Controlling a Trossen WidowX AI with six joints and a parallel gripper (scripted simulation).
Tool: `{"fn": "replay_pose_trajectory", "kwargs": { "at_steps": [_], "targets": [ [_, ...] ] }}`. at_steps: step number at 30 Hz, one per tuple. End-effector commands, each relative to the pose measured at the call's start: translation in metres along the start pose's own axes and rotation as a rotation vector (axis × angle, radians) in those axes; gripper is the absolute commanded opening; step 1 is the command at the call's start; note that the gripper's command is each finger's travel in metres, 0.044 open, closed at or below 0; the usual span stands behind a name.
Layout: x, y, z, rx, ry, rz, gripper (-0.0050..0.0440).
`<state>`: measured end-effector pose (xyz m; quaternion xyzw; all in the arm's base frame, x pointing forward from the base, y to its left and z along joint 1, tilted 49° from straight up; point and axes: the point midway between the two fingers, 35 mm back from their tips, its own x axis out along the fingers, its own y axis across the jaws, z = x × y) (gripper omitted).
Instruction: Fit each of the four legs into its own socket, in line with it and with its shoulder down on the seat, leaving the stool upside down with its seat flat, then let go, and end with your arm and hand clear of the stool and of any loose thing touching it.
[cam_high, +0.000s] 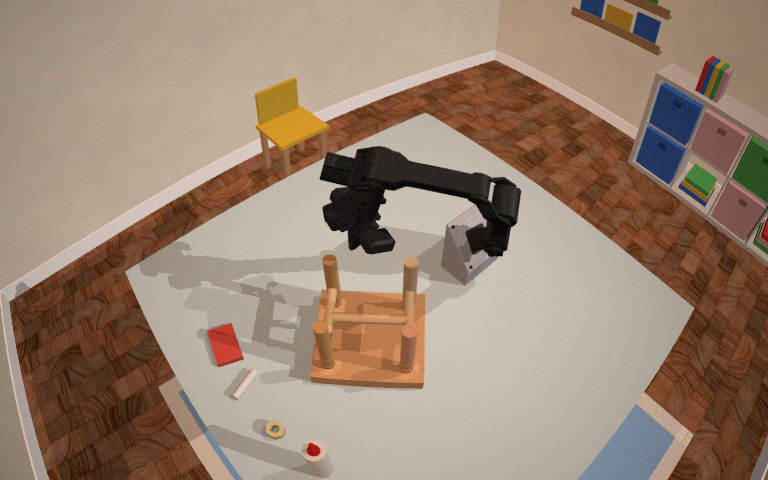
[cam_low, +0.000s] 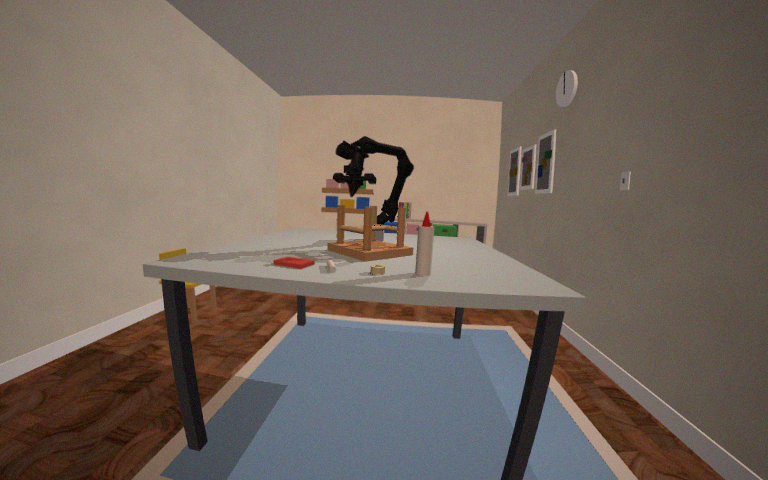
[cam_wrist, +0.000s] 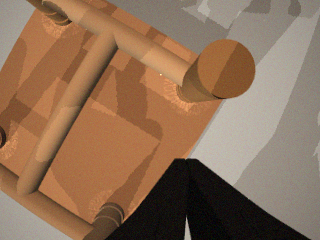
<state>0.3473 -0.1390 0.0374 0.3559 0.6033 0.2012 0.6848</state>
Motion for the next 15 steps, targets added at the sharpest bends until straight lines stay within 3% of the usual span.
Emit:
{"fn": "replay_pose_trajectory", "kwargs": {
  "at_steps": [1, 3, 5, 10, 15],
  "targets": [
    [-0.017, 0.022, -0.033, -0.070, 0.013, 0.016, 0.0000],
    [-0.024, 0.033, -0.050, -0.108, 0.020, 0.028, 0.0000],
    [-0.024, 0.033, -0.050, -0.108, 0.020, 0.028, 0.0000],
    [-0.037, 0.063, -0.101, -0.215, 0.033, 0.066, 0.0000],
    [-0.037, 0.065, -0.103, -0.220, 0.033, 0.068, 0.0000]
  ]
}}
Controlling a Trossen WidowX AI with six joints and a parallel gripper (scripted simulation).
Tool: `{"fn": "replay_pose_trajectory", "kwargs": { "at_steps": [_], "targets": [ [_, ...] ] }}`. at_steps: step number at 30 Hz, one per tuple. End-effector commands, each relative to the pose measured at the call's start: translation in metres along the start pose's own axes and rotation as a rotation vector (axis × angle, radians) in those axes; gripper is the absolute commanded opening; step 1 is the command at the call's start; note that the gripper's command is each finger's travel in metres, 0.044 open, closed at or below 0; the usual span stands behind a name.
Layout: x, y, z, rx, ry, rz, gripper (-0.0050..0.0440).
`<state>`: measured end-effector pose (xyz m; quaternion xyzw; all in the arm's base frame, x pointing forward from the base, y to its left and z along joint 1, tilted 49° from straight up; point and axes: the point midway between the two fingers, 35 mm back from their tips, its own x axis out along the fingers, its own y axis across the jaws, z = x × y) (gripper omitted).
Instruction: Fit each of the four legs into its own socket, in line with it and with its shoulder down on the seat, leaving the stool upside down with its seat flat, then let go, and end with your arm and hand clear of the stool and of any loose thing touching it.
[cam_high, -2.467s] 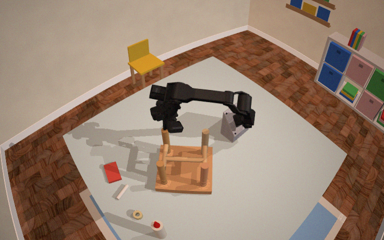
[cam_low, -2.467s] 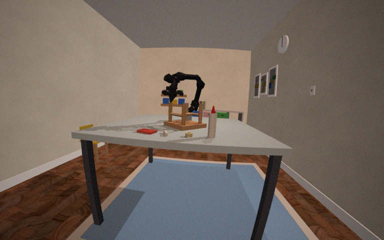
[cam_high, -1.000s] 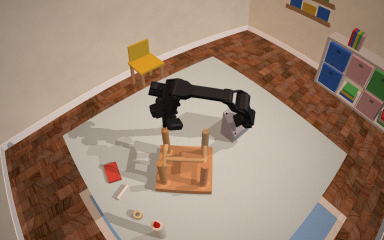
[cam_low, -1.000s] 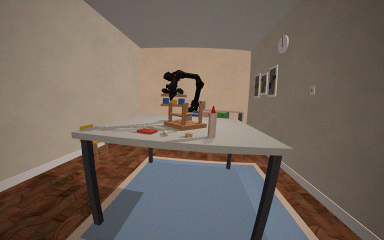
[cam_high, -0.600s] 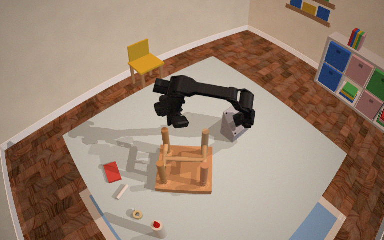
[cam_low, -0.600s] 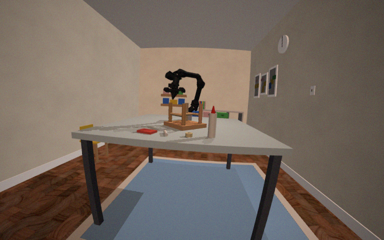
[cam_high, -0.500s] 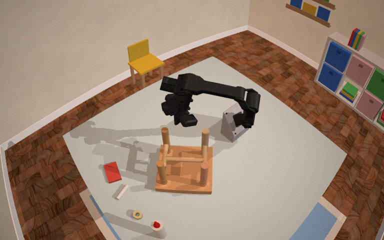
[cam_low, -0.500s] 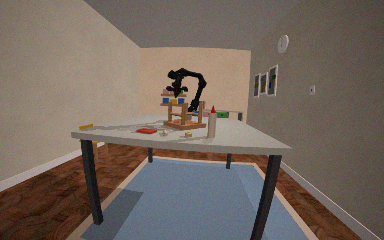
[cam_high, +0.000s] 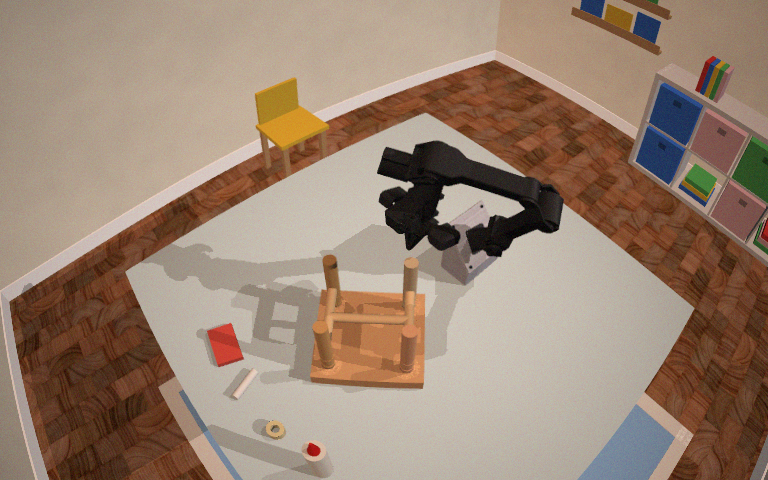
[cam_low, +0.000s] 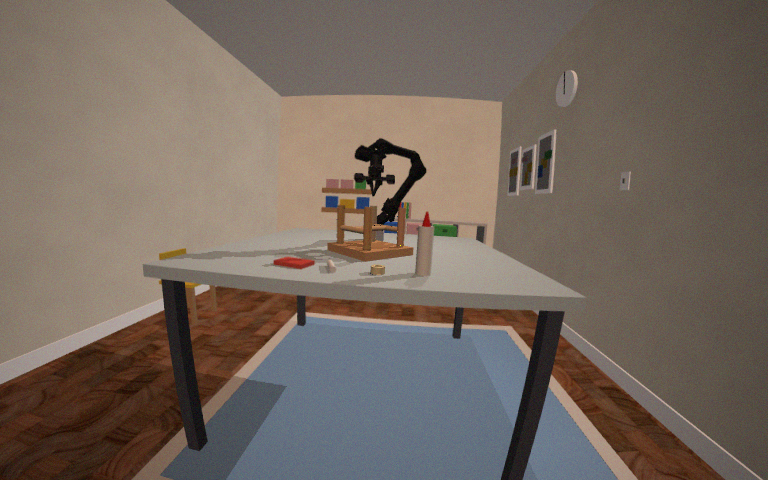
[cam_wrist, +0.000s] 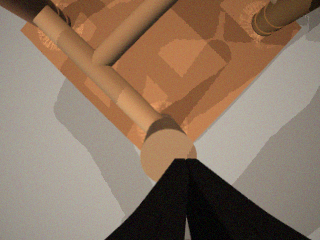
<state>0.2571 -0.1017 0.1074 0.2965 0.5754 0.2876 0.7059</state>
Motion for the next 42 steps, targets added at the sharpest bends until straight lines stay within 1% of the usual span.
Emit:
{"fn": "replay_pose_trajectory", "kwargs": {
  "at_steps": [1, 8, 14, 18, 29, 42],
  "targets": [
    [0.002, 0.004, -0.007, -0.007, 0.011, 0.011, 0.0000],
    [0.003, 0.004, -0.007, -0.007, 0.011, 0.011, 0.0000],
    [0.025, 0.005, -0.014, -0.008, 0.011, 0.012, 0.0000],
    [0.027, 0.005, -0.015, -0.008, 0.011, 0.012, 0.0000],
    [0.040, 0.004, -0.017, -0.007, 0.011, 0.011, 0.0000],
    [0.047, 0.004, -0.019, -0.007, 0.011, 0.011, 0.0000]
  ]
}}
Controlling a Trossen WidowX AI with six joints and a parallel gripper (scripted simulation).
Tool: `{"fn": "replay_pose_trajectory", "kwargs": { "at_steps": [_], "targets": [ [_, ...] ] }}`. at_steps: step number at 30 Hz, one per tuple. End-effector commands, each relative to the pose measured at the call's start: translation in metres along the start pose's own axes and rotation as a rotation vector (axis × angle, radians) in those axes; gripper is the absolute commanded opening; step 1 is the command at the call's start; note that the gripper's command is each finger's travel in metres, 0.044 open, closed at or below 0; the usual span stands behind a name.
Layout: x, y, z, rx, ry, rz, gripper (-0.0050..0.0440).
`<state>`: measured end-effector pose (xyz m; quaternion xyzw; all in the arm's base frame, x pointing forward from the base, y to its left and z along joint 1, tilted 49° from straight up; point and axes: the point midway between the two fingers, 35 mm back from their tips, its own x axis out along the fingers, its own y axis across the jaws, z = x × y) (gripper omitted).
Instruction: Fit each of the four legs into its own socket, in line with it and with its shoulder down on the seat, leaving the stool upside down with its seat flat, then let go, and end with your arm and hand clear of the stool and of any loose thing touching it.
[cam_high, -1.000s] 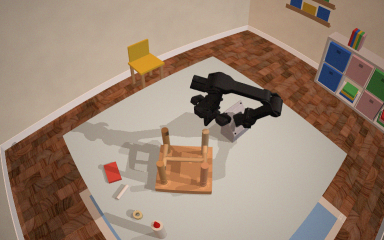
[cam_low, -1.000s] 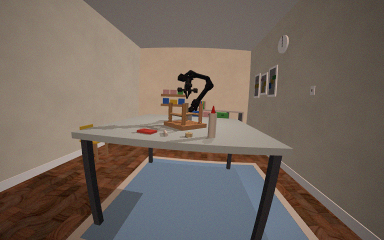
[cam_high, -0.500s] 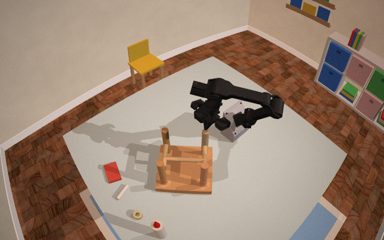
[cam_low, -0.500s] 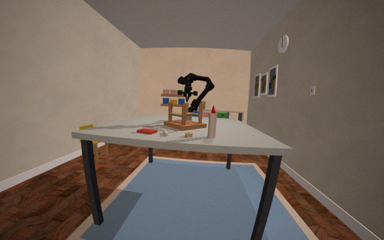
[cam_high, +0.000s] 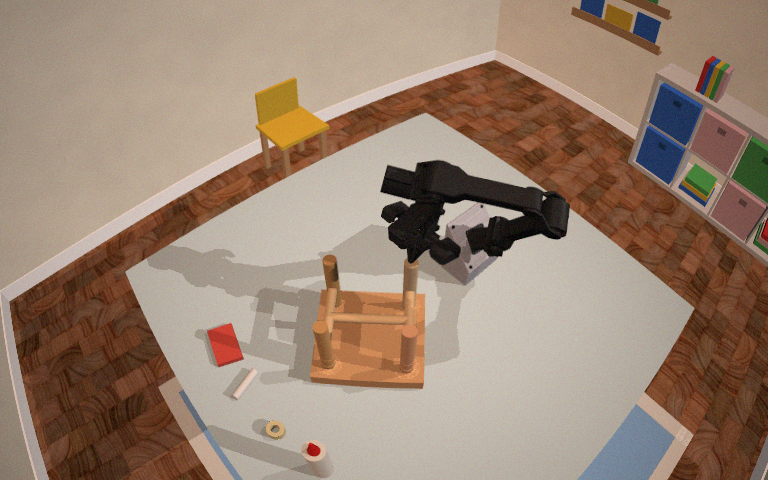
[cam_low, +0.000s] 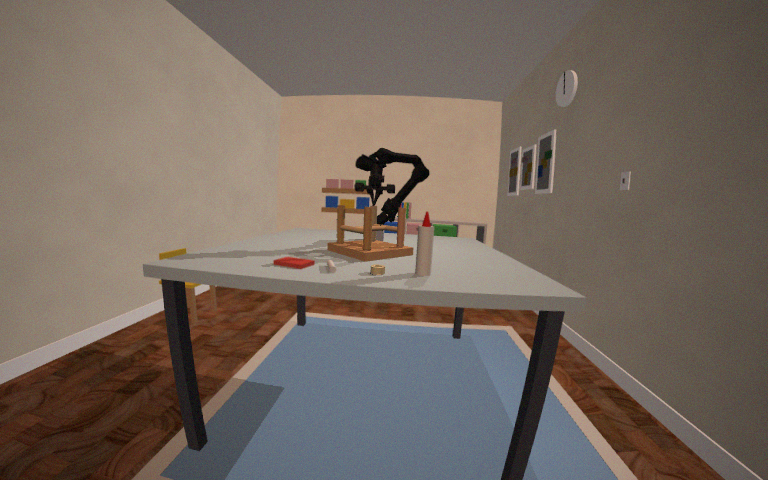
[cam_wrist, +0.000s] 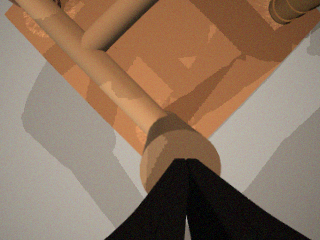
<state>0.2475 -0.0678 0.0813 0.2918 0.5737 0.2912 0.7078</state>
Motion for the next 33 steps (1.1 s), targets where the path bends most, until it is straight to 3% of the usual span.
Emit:
{"fn": "replay_pose_trajectory", "kwargs": {
  "at_steps": [1, 33],
  "targets": [
    [0.008, 0.001, -0.003, 0.006, 0.010, 0.011, 0.0000],
    [0.024, 0.001, -0.008, 0.006, 0.010, 0.011, 0.0000]
  ]
}}
